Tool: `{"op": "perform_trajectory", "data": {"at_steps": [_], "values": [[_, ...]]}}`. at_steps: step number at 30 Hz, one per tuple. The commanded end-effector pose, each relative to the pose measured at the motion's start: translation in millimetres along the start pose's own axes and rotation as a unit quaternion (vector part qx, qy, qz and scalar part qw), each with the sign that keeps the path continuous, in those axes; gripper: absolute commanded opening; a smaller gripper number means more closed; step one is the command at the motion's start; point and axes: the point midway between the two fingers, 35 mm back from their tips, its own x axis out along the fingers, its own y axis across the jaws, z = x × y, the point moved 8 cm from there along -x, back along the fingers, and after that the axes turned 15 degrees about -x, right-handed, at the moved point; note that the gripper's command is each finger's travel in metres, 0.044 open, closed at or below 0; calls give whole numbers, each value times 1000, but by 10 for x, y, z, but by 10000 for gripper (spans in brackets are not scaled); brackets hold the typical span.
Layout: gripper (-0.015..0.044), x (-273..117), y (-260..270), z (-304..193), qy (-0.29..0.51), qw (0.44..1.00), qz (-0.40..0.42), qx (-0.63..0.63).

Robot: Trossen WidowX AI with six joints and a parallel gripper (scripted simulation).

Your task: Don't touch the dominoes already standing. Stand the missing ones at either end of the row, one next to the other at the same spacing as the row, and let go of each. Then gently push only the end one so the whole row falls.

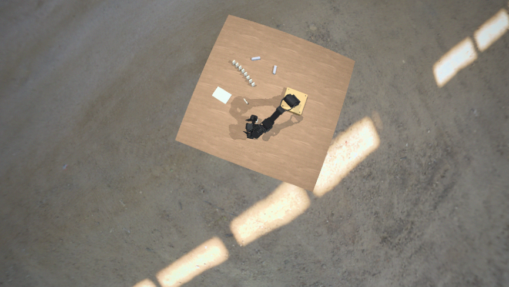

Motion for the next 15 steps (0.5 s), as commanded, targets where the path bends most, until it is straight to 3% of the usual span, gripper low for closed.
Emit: {"op": "perform_trajectory", "data": {"at_steps": [1,6,15], "values": [[440,-139,-427,472,239,965,82,68],[440,-317,-651,588,336,931,96,106],[440,-548,-872,595,435,888,85,124]]}}
